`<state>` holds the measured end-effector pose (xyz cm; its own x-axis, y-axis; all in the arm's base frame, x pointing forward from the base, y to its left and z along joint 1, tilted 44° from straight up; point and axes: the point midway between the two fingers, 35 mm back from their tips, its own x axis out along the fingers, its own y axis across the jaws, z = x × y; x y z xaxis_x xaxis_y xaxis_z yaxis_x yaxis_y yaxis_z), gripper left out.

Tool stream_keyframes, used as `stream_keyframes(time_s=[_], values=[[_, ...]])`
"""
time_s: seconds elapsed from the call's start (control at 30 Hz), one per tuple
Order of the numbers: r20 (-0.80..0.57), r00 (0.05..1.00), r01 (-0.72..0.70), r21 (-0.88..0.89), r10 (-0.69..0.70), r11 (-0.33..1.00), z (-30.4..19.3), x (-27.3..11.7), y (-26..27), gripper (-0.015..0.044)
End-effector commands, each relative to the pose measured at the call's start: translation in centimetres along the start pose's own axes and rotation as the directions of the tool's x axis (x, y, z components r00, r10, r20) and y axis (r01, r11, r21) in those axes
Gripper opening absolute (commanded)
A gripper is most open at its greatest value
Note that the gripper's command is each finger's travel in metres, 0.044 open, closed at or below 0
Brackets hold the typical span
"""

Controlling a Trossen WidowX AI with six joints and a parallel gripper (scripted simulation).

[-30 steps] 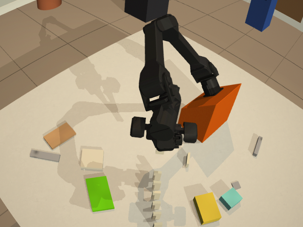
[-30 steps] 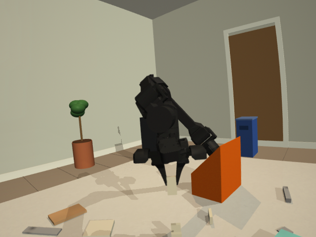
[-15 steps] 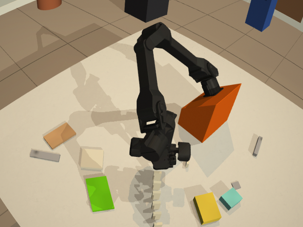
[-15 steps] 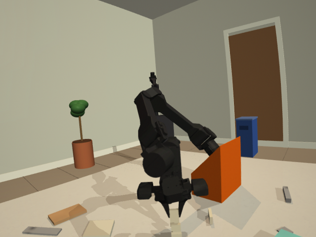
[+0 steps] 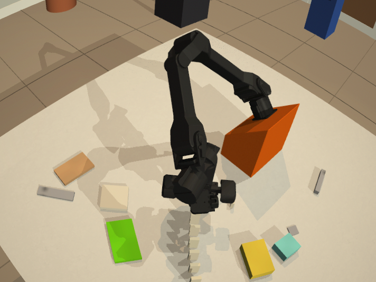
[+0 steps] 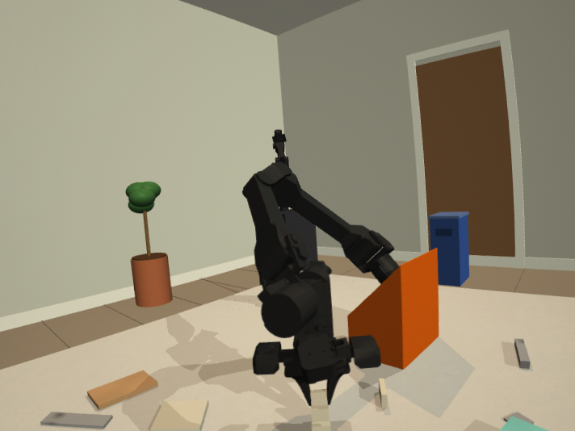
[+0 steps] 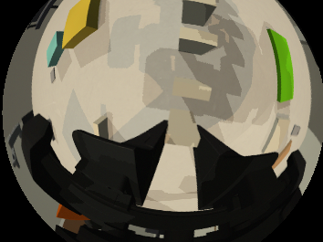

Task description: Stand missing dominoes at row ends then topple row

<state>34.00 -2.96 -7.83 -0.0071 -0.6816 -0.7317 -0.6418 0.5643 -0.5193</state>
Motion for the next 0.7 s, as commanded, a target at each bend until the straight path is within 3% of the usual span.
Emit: stream_keyframes(time_s=[0.0,0.37,0.5,0.67], values=[[-0.003,1.0,0.005,-0.006,-0.005,1.0,0.0,0.1,0.0,0.016],[-0.003,1.0,0.005,-0.006,-0.005,1.0,0.0,0.1,0.0,0.044],[0.0,1.0,0.003,-0.006,-0.003,1.0,0.2,-1.1,-0.1,0.044],[0.005,1.0,-0.005,-0.003,0.005,1.0,0.5,-10.1,0.0,0.044]])
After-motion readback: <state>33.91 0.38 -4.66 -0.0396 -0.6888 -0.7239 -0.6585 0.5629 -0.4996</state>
